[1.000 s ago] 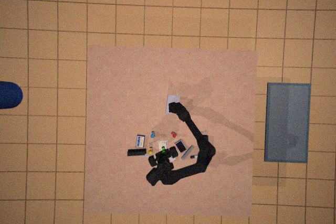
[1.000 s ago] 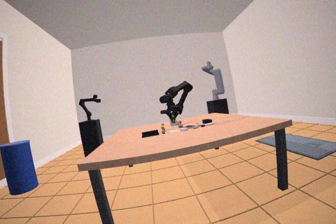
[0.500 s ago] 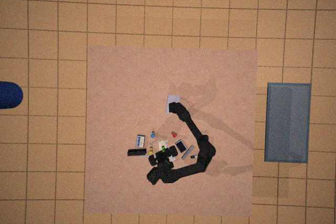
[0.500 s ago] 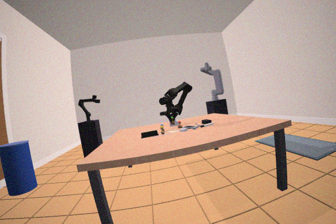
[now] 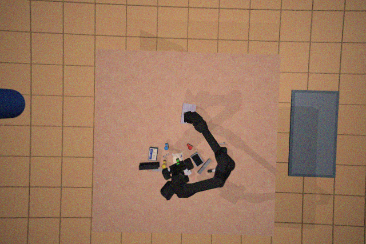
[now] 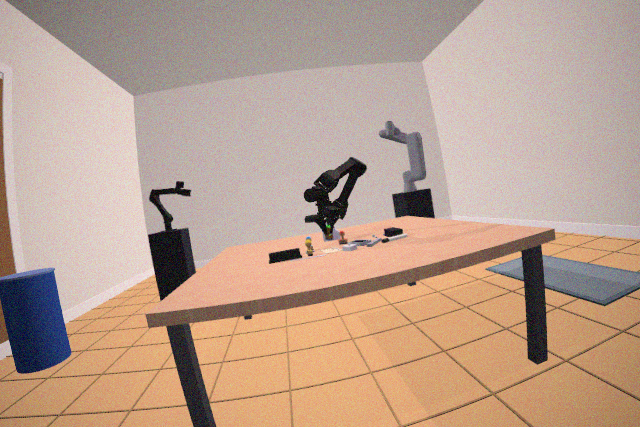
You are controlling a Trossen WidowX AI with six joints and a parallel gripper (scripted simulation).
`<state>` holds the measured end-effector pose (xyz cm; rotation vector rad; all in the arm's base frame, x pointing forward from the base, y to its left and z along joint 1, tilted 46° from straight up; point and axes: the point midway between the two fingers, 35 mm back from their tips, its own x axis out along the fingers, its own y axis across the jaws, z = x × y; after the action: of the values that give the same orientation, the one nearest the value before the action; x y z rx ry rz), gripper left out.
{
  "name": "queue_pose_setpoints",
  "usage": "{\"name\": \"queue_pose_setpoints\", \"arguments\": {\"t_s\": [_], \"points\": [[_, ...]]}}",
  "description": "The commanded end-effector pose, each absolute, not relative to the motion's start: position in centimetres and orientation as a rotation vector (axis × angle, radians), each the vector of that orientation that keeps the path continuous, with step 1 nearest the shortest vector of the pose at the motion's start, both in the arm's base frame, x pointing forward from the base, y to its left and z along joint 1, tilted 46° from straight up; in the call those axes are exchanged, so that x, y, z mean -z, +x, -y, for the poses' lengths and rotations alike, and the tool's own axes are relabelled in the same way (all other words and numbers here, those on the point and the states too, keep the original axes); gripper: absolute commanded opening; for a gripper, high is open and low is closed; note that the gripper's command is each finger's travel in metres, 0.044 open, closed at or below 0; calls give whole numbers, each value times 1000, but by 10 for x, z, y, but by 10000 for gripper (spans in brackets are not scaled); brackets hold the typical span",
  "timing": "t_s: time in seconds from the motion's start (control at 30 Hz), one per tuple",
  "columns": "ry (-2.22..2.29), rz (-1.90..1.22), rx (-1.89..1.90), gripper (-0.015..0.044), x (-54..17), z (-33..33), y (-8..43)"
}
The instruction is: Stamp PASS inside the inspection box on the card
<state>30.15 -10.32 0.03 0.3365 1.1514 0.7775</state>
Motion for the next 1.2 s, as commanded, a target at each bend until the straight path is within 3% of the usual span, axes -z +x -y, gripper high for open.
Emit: {"name": "queue_pose_setpoints", "arguments": {"t_s": [0.0, 1.17], "points": [[345, -1149, -775, 0, 2, 101, 302], [348, -1143, -774, 0, 18, 84, 306]]}}
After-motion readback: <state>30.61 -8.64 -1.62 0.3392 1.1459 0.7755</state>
